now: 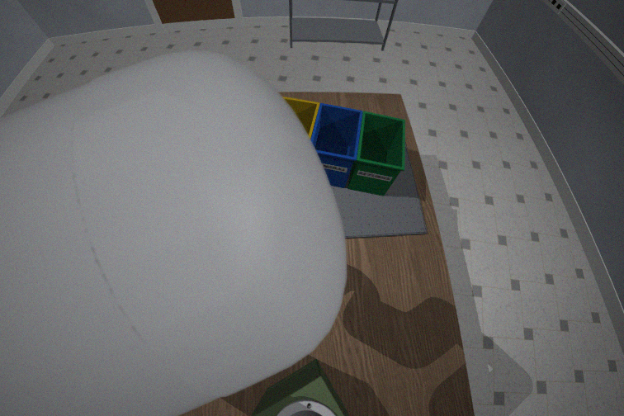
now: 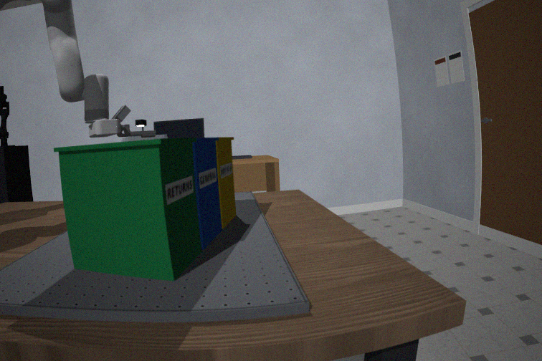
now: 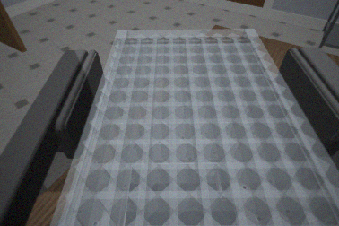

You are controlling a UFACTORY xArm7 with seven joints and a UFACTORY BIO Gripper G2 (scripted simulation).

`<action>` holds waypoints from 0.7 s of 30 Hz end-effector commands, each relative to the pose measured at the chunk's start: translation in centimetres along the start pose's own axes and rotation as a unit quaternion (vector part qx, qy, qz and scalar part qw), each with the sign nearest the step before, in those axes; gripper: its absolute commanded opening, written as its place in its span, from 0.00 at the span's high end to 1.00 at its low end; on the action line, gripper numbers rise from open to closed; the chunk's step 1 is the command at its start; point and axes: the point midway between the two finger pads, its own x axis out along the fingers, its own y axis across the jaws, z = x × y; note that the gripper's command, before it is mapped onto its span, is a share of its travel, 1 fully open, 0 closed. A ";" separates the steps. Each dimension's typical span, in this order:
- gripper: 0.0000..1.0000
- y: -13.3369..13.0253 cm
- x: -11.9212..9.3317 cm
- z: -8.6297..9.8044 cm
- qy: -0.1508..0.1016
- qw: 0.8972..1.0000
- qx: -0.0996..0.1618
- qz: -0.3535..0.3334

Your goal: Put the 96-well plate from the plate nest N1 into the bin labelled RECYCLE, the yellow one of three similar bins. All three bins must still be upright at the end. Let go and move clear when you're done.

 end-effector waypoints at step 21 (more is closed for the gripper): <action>1.00 0.0 0.1 2.0 -0.002 1.000 0.000 0.000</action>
